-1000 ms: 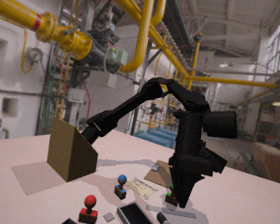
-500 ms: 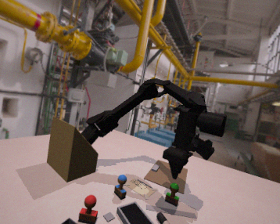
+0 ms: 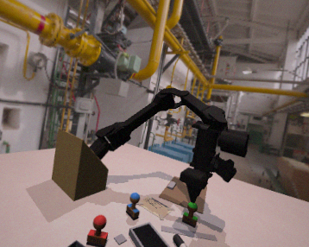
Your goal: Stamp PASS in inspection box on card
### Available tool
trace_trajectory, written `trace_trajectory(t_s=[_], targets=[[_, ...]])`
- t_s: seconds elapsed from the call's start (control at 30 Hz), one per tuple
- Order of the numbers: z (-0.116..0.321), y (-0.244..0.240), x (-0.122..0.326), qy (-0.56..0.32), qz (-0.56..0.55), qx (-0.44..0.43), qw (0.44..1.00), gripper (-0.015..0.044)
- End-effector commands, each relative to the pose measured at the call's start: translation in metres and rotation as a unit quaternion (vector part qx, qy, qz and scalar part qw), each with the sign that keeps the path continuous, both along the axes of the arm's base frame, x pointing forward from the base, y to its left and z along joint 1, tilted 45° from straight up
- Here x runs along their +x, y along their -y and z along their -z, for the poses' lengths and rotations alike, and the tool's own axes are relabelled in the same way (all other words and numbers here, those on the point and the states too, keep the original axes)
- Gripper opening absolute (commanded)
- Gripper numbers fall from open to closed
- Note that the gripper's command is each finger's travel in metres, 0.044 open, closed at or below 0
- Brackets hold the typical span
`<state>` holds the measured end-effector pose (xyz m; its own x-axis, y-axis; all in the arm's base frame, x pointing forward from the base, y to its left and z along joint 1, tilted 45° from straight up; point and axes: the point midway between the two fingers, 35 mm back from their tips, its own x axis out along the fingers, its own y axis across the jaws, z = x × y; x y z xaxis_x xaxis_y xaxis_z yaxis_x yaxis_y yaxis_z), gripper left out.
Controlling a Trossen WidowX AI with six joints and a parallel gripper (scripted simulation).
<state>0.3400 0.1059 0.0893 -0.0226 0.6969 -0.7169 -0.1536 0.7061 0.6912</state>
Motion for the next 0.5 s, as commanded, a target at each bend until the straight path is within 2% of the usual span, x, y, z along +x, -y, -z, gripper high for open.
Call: trace_trajectory(t_s=[0.0, 0.47], targets=[[0.005, -0.005, -0.001, -0.003, 0.001, 0.002, 1.0, 0.0225], [0.022, -0.021, -0.001, -0.003, 0.001, 0.002, 1.0, 0.0225]])
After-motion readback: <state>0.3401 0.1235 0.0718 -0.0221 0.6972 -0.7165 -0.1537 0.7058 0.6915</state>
